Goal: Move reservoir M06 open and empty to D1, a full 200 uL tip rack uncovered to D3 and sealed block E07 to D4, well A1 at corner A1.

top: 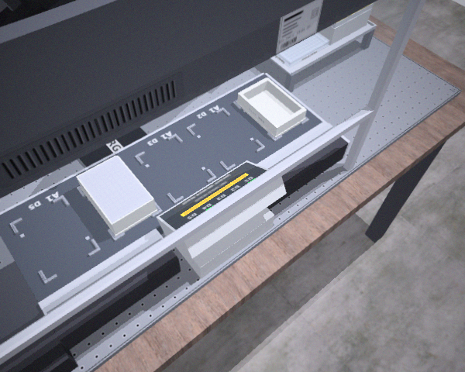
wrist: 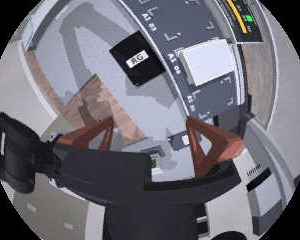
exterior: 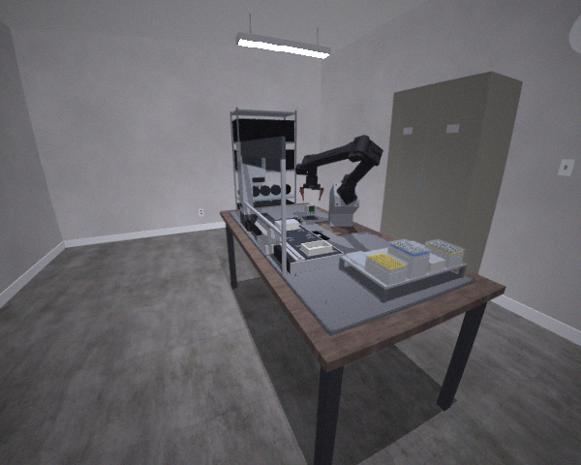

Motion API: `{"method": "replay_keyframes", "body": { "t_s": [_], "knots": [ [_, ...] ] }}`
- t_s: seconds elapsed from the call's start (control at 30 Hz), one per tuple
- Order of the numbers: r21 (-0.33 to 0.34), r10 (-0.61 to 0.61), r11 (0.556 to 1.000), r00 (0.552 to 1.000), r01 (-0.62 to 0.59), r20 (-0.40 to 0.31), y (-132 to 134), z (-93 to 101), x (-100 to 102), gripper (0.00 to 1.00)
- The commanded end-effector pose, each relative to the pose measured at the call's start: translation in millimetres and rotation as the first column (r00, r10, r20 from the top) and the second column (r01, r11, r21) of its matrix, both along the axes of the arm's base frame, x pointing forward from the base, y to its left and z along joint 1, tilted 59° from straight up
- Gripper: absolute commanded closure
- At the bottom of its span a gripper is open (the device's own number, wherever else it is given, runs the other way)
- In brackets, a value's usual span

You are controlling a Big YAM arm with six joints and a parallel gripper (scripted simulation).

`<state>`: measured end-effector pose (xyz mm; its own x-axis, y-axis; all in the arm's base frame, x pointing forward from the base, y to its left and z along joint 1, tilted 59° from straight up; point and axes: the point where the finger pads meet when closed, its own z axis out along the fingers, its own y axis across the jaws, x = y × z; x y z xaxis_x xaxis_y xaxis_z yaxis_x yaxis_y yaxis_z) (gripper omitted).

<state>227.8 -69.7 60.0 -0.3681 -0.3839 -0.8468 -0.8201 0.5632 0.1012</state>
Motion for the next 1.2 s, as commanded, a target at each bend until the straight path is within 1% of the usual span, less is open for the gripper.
{"method": "replay_keyframes", "body": {
  "t_s": [0.0,0.6,0.63,0.77,1.17],
  "knots": [
    [-0.027,0.013,1.0,1.0,-0.012,0.029,-2.5,2.7,5.3,0.0],
    [-0.027,0.013,1.0,1.0,-0.012,0.029,-2.5,2.7,5.3,0.0],
    [-0.094,0.11,0.991,0.984,-0.097,0.141,-0.9,0.1,-1.7,0.0],
    [-0.136,0.157,0.982,0.968,-0.132,0.194,-0.9,0.1,-1.7,0.0],
    [-0.137,0.156,0.982,0.968,-0.131,0.195,-0.9,0.1,-1.7,0.0]
  ]
}}
